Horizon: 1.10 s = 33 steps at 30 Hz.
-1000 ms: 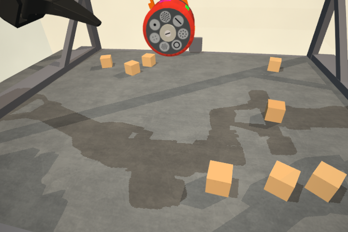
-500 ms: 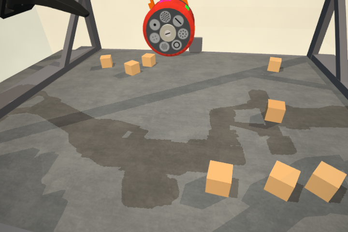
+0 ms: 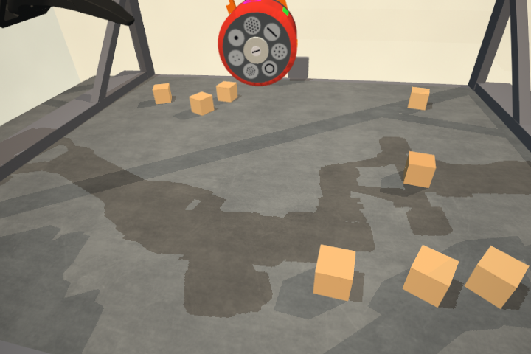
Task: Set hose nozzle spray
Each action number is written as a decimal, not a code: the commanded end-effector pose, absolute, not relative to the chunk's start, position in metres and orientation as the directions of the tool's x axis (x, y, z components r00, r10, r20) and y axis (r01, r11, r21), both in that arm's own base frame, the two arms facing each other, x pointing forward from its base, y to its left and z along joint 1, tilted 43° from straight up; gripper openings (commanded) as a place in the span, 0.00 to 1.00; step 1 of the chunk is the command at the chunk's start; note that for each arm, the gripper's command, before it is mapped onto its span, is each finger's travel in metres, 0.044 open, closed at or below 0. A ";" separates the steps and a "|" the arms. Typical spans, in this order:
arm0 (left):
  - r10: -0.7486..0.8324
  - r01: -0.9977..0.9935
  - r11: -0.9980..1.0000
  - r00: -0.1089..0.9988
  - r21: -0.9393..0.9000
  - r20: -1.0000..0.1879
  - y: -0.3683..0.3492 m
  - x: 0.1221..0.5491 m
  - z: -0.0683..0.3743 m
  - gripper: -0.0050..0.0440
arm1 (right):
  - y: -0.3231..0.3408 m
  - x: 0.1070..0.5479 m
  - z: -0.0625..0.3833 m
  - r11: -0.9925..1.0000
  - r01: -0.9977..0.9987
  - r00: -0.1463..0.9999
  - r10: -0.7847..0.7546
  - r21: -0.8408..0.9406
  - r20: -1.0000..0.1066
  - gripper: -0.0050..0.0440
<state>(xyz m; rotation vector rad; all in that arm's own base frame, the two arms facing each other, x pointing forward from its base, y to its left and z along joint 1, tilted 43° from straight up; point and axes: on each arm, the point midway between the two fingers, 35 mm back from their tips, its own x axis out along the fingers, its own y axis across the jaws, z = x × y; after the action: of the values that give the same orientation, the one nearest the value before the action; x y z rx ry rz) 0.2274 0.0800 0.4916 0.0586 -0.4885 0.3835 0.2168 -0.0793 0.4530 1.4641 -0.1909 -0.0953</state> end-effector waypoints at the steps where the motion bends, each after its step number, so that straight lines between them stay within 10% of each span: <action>1: 0.337 -0.373 0.927 0.788 -0.037 0.515 0.076 0.213 0.508 0.45 | -0.075 0.212 0.459 0.115 -0.069 0.980 -0.177 0.991 0.088 0.95; 27: 0.337 -0.373 0.927 0.788 -0.037 0.516 0.076 0.213 0.508 0.45 | -0.075 0.212 0.461 0.117 -0.071 0.980 -0.178 0.991 0.091 0.95; 33: 0.337 -0.373 0.927 0.788 -0.037 0.516 0.076 0.213 0.508 0.45 | -0.085 0.203 0.477 0.404 -0.101 0.956 -0.214 0.909 0.201 0.95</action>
<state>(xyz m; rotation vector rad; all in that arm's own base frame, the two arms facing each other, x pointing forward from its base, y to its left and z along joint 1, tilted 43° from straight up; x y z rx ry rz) 0.2274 0.0800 0.4916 0.0586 -0.4885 0.3835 0.2149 -0.0846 0.4620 1.3375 -0.2337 -0.0951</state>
